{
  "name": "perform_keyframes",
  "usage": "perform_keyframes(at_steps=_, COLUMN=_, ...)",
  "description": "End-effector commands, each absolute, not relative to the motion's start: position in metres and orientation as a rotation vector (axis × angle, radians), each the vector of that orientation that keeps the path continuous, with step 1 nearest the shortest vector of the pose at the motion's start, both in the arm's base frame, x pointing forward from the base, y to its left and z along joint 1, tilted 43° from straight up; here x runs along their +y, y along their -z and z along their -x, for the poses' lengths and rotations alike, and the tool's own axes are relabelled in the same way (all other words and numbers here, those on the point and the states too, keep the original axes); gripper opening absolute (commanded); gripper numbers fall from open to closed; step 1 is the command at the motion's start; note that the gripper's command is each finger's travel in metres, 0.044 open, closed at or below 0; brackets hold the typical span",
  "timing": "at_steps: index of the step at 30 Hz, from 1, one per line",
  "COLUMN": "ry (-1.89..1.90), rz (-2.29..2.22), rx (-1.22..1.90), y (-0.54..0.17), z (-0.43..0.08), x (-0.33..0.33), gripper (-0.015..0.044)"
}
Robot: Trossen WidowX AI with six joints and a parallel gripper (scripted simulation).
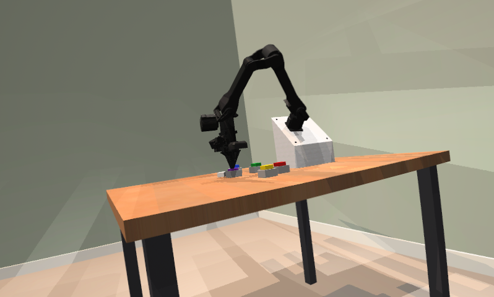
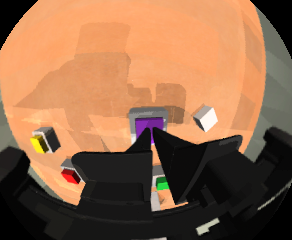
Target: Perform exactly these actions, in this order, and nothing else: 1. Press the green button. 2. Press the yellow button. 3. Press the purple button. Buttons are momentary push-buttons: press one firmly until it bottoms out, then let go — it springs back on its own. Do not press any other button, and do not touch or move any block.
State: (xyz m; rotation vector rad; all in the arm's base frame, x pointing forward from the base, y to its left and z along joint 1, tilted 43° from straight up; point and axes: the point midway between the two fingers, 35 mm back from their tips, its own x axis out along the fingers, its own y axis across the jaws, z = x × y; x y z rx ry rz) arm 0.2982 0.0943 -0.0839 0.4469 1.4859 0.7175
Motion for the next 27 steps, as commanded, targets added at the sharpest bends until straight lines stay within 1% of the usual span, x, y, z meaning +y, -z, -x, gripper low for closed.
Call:
perform_keyframes(at_steps=1, ry=-0.718, rz=-0.454, rx=1.492, y=0.084, z=-0.296, x=0.095, gripper=0.0020)
perform_keyframes(at_steps=12, ry=-0.717, rz=-0.453, rx=1.492, y=0.060, z=-0.298, x=0.073, gripper=0.0020)
perform_keyframes(at_steps=14, ry=-0.715, rz=-0.450, rx=1.493, y=0.051, z=-0.299, x=0.079, gripper=0.0073)
perform_keyframes(at_steps=20, ry=-0.702, rz=-0.436, rx=1.497, y=-0.027, z=-0.287, x=0.129, gripper=0.0230)
perform_keyframes(at_steps=26, ry=-0.709, rz=-0.445, rx=1.494, y=-0.102, z=-0.245, x=0.172, gripper=0.0387)
perform_keyframes(at_steps=27, ry=-0.712, rz=-0.449, rx=1.493, y=-0.114, z=-0.236, x=0.178, gripper=0.0400)
